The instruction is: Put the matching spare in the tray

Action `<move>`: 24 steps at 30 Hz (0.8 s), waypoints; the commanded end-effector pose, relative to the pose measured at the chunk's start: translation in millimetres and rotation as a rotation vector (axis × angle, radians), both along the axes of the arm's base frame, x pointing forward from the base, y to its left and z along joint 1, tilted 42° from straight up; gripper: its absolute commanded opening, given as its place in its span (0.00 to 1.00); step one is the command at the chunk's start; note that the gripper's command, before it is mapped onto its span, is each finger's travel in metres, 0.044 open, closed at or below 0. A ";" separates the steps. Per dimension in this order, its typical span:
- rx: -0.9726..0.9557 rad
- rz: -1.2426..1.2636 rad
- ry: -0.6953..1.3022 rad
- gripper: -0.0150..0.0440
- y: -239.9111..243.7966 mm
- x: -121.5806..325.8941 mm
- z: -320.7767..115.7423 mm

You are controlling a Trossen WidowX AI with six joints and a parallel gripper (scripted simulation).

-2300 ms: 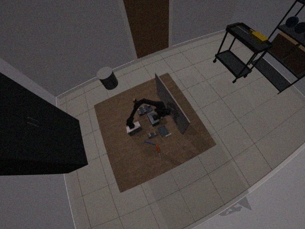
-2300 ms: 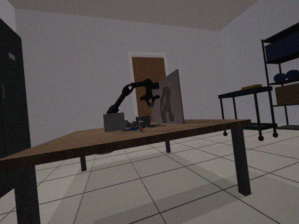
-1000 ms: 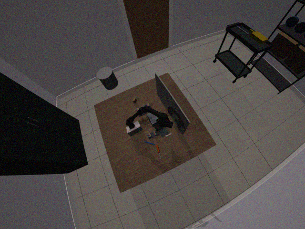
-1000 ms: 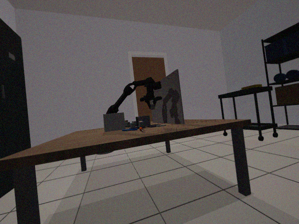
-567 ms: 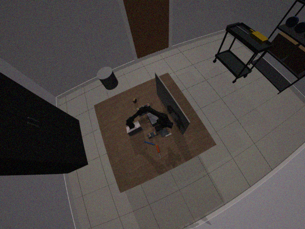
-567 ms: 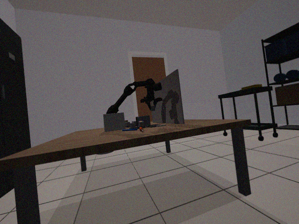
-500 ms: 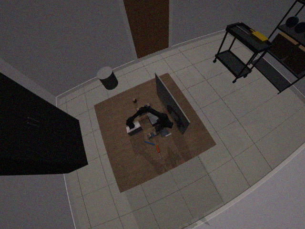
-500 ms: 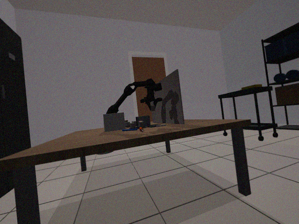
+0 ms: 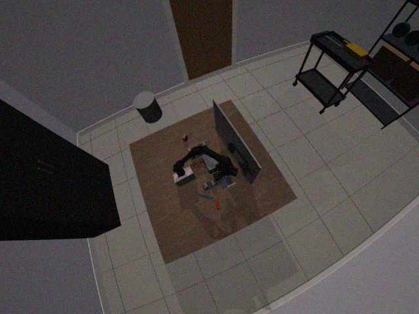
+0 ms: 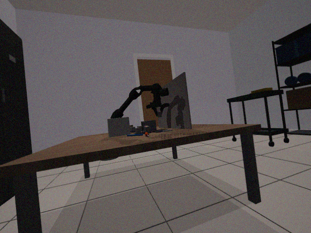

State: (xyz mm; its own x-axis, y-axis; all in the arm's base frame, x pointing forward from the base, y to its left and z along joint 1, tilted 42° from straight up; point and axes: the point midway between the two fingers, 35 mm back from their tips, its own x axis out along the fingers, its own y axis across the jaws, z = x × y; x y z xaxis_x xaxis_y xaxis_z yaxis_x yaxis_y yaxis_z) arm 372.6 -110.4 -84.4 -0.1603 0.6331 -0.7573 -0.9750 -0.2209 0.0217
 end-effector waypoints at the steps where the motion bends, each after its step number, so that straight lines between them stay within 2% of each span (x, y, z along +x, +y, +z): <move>1: 0.004 -0.007 -0.001 0.25 2.4 0.0 -3.3; 24: 0.004 -0.007 -0.001 0.25 14.7 -1.7 -18.4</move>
State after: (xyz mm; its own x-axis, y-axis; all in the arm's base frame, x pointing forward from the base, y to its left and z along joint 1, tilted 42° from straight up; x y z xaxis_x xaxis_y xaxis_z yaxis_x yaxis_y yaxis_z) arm 371.0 -97.6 -100.3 -0.1597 0.6331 -0.7574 -0.9751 -0.2206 0.0212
